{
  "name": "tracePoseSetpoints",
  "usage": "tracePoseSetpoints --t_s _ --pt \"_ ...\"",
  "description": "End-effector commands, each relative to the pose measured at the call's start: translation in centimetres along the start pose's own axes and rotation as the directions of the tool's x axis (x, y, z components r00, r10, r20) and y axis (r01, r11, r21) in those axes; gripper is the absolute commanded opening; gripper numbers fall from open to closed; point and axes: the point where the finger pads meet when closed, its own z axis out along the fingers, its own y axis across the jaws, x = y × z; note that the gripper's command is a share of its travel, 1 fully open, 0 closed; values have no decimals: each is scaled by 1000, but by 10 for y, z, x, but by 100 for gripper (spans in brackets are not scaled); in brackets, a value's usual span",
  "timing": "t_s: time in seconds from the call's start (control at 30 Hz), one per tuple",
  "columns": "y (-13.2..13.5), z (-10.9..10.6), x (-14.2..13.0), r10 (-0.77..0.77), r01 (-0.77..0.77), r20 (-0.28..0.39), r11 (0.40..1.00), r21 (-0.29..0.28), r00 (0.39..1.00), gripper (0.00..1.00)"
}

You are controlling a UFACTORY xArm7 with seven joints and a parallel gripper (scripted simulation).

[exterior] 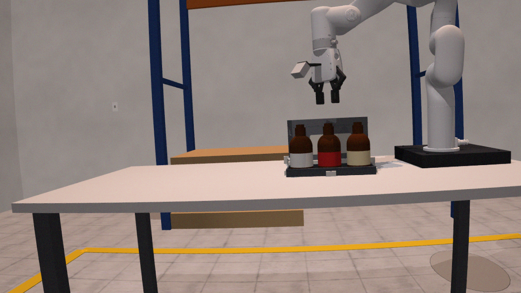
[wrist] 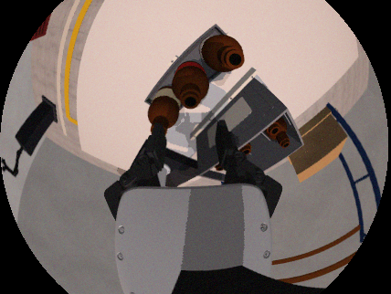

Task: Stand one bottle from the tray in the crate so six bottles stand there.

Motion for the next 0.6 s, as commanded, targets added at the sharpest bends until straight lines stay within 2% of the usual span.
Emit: tracePoseSetpoints --t_s 0.0,0.57 --pt "1 2 1 0 0 -4 1000 -2 1000 65" --pt "1 22 1 0 0 -4 1000 -2 1000 65"
